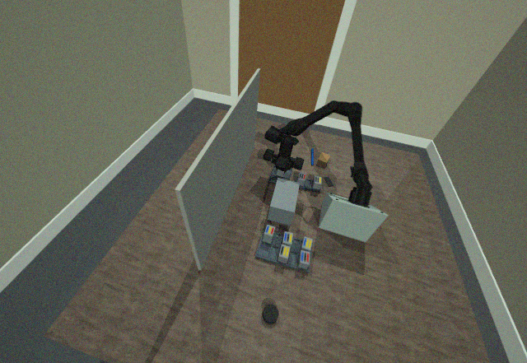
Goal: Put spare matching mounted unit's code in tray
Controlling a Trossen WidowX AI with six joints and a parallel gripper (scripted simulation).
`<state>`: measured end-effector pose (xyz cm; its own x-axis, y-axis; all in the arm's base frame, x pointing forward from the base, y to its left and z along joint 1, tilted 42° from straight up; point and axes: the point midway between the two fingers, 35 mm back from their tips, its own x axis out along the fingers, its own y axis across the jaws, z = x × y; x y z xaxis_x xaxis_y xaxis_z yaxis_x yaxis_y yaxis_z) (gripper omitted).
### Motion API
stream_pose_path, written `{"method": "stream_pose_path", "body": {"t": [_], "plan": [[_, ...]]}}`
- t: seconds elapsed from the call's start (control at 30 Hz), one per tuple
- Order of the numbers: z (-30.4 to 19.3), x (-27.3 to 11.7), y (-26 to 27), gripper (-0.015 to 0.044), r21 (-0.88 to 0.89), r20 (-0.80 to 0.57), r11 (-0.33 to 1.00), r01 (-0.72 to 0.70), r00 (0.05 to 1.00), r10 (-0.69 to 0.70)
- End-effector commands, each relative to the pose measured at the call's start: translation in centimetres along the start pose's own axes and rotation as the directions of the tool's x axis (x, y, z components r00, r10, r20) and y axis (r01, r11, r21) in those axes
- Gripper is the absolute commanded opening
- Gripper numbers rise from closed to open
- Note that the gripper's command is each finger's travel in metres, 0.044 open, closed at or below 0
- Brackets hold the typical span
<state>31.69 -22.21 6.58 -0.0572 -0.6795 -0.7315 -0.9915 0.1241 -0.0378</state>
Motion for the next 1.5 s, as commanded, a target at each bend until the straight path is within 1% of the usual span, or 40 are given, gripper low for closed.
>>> {"method": "stream_pose_path", "body": {"t": [0.0, 0.2, 0.77, 0.83, 0.97, 1.03, 1.47], "plan": [[0.1, 0.5, 0.2, 0.0000, -0.008, 0.003, 1.000, -0.002, 1.000, 0.002], [0.1, 1.0, 0.3, 0.0000, -0.008, 0.002, 1.000, -0.002, 1.000, 0.002], [0.0, 0.7, 0.2, 0.0440, 0.000, -0.002, 1.000, -0.001, 1.000, 0.001], [0.0, -0.4, 0.0, 0.0440, -0.001, 0.001, 1.000, -0.001, 1.000, 0.001], [0.2, -7.3, -0.1, 0.0440, -0.006, 0.009, 1.000, -0.002, 1.000, 0.002], [0.1, -9.7, 0.2, 0.0440, -0.008, 0.008, 1.000, -0.002, 1.000, 0.002], [0.3, -9.7, -0.2, 0.0440, -0.014, 0.012, 1.000, 0.015, 1.000, -0.015]]}}
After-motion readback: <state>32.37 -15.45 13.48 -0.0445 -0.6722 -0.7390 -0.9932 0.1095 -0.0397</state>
